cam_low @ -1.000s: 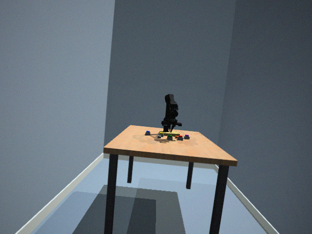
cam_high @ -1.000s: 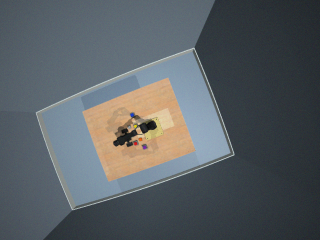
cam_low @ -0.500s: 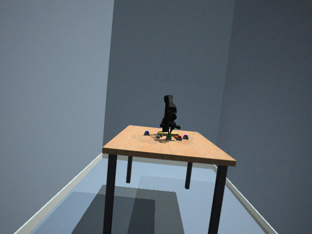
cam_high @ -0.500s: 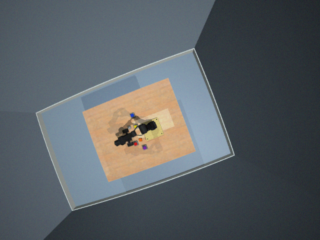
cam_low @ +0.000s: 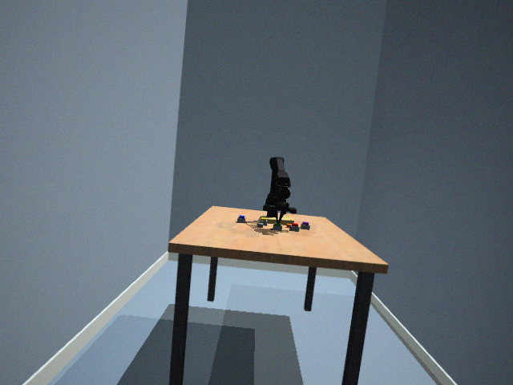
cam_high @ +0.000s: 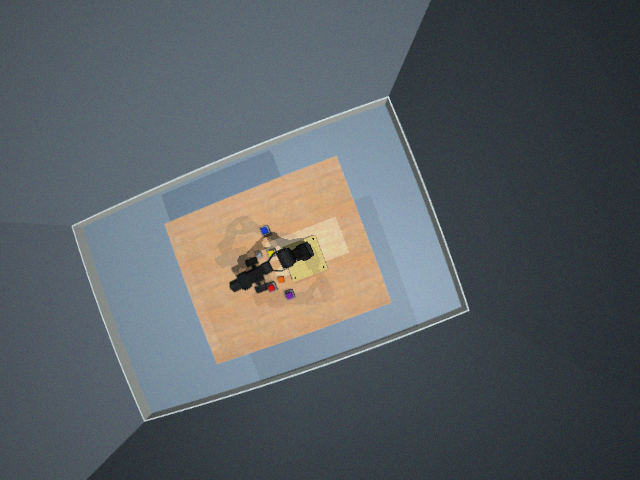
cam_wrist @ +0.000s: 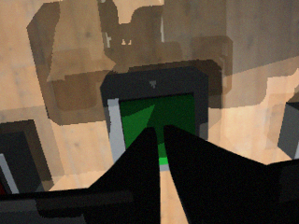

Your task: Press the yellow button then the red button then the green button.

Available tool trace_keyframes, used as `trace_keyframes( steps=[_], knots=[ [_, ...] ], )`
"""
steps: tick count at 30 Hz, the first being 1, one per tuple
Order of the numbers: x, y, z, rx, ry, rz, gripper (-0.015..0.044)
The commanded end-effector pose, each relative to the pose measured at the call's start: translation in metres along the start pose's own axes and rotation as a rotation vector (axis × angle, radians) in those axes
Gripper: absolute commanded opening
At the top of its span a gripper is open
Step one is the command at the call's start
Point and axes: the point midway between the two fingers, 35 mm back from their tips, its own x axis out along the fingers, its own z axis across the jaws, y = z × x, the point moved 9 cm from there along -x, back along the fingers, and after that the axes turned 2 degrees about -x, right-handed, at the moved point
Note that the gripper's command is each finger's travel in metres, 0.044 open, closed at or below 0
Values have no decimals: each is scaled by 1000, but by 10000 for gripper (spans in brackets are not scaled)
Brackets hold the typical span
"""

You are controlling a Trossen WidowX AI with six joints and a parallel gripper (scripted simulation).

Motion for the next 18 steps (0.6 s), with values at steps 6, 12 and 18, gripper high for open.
trace_keyframes(
  steps=[6, 12, 18],
  knots=[
    [1, 0, 0, -6, 3, -1, 20],
    [-33, 0, 0, -6, 3, -1, 20],
    [-41, -2, 21, -6, 0, -2, 99]
  ],
)
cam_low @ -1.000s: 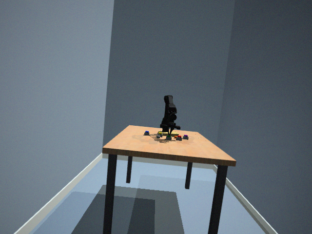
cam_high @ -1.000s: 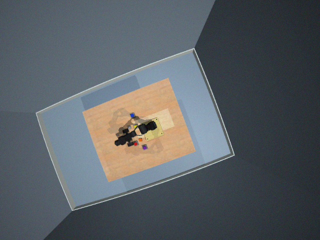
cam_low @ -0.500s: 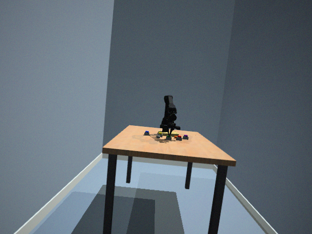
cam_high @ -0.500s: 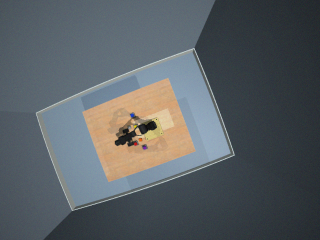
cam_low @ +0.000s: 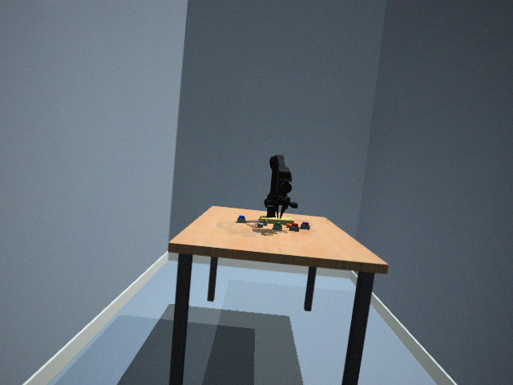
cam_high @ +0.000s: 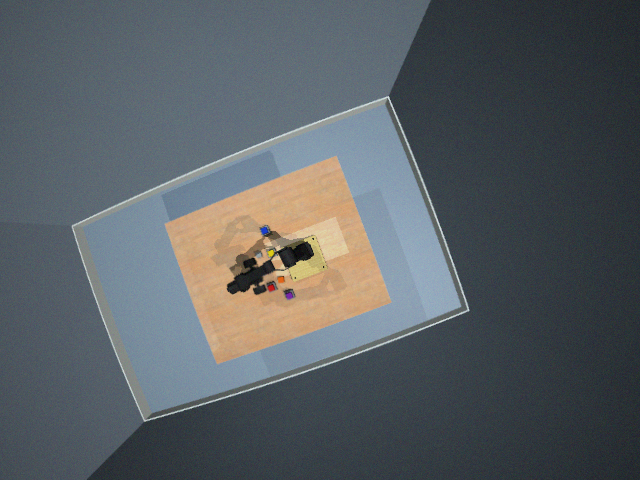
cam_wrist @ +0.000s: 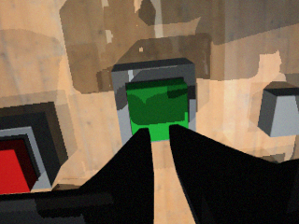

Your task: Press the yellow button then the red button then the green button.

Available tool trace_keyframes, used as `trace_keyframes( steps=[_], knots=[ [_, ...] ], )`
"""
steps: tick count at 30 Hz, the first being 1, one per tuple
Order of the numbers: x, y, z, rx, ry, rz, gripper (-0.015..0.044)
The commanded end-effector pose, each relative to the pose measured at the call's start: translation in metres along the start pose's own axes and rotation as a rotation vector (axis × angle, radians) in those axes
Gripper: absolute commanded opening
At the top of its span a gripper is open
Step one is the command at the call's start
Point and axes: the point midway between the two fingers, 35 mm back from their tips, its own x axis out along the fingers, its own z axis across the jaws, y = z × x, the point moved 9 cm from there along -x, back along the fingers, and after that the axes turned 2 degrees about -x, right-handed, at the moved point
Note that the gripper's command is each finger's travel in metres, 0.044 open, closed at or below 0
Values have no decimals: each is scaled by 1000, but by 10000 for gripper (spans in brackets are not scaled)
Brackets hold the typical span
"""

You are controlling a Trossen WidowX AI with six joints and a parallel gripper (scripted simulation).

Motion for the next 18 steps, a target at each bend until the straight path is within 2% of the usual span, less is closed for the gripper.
trace_keyframes(
  steps=[1, 11, 18],
  knots=[
    [-15, -1, 34, -4, -3, -4, 125],
    [-63, 39, 170, -5, -12, 1, 387],
    [-64, 41, 173, -5, -12, 1, 400]
  ],
)
